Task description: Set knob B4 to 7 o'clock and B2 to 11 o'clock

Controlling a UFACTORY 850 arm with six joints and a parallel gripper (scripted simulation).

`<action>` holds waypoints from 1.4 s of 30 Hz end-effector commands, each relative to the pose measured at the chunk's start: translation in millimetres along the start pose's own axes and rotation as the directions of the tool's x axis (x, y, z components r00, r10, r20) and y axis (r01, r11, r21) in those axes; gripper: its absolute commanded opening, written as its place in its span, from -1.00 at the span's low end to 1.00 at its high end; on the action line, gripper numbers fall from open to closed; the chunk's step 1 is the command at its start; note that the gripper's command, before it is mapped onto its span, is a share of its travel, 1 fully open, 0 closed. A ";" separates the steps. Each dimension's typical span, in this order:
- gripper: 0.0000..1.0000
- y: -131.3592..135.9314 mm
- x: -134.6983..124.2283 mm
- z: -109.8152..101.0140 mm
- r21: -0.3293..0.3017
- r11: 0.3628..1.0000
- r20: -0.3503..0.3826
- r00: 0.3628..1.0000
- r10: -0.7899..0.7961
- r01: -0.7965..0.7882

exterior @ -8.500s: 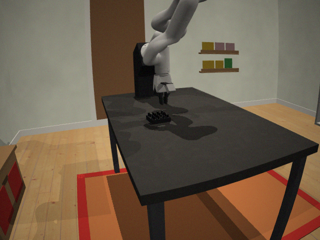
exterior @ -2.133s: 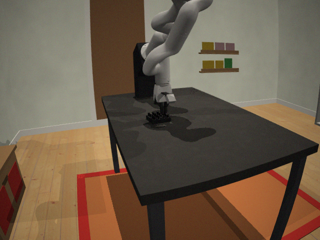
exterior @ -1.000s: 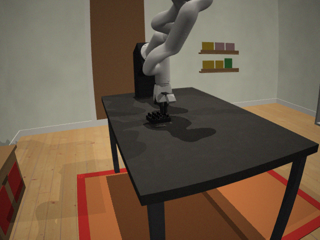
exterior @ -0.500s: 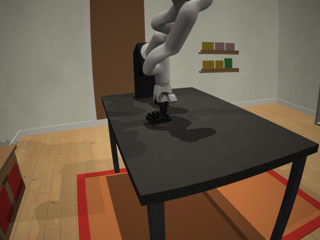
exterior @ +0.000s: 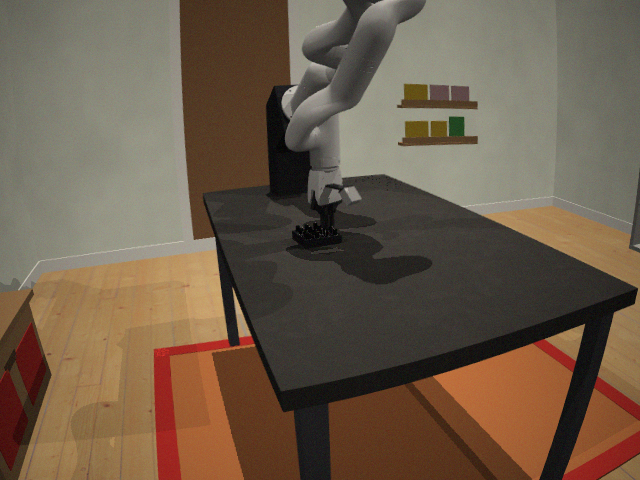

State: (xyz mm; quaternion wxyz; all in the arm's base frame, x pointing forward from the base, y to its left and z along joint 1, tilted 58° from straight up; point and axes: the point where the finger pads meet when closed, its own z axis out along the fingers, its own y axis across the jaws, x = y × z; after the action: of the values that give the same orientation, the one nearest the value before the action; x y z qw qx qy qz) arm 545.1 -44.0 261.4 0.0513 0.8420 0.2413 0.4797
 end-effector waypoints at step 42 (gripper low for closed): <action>-0.84 0.1 0.1 -0.2 -0.003 0.571 0.004 0.571 -0.821 0.821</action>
State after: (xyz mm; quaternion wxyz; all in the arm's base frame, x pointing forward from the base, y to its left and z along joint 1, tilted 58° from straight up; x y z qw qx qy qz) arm 545.1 -43.9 261.4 0.2543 0.6538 0.5830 0.4099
